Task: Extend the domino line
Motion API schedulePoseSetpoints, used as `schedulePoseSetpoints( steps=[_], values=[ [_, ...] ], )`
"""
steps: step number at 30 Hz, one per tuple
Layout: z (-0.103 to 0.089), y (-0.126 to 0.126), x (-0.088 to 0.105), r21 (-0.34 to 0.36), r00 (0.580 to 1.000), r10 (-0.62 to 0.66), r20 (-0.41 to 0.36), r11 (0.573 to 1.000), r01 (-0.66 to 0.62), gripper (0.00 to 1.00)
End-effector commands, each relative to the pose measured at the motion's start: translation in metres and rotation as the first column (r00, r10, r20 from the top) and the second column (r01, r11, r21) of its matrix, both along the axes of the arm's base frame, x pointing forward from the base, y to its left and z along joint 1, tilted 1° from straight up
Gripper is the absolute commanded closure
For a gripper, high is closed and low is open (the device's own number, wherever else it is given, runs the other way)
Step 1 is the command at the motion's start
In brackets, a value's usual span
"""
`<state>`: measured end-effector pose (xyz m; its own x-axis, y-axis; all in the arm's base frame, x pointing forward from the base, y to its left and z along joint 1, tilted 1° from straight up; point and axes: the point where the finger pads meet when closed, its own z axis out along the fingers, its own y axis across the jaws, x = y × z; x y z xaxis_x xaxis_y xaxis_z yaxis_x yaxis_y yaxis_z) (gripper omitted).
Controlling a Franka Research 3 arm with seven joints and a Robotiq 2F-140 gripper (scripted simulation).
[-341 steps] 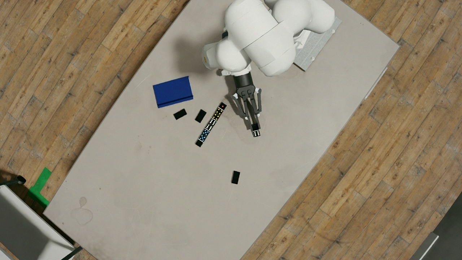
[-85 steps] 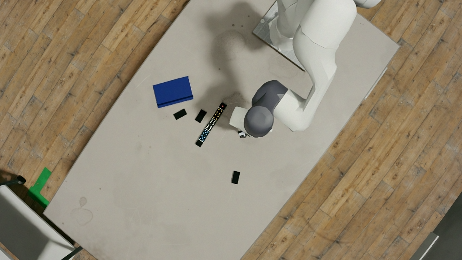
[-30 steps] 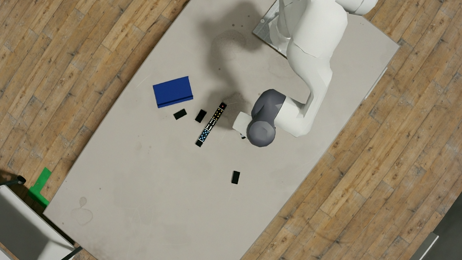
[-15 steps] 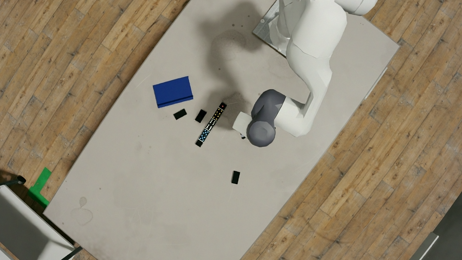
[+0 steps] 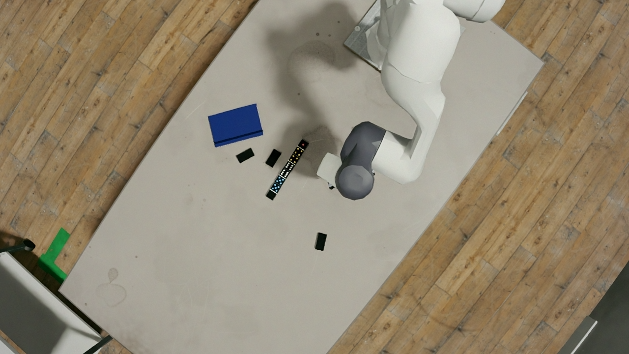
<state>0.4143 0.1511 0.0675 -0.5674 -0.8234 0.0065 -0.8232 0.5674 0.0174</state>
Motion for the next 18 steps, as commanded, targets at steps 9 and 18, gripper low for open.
schedulePoseSetpoints(
  steps=[9, 18],
  values=[
    [-0.017, -0.001, 0.003, -0.003, 1.000, -0.019, 0.009, 1.000, 0.019, 0.66],
    [-0.026, -0.001, 0.003, -0.003, 1.000, -0.019, 0.009, 1.000, 0.019, 0.66]
  ],
)
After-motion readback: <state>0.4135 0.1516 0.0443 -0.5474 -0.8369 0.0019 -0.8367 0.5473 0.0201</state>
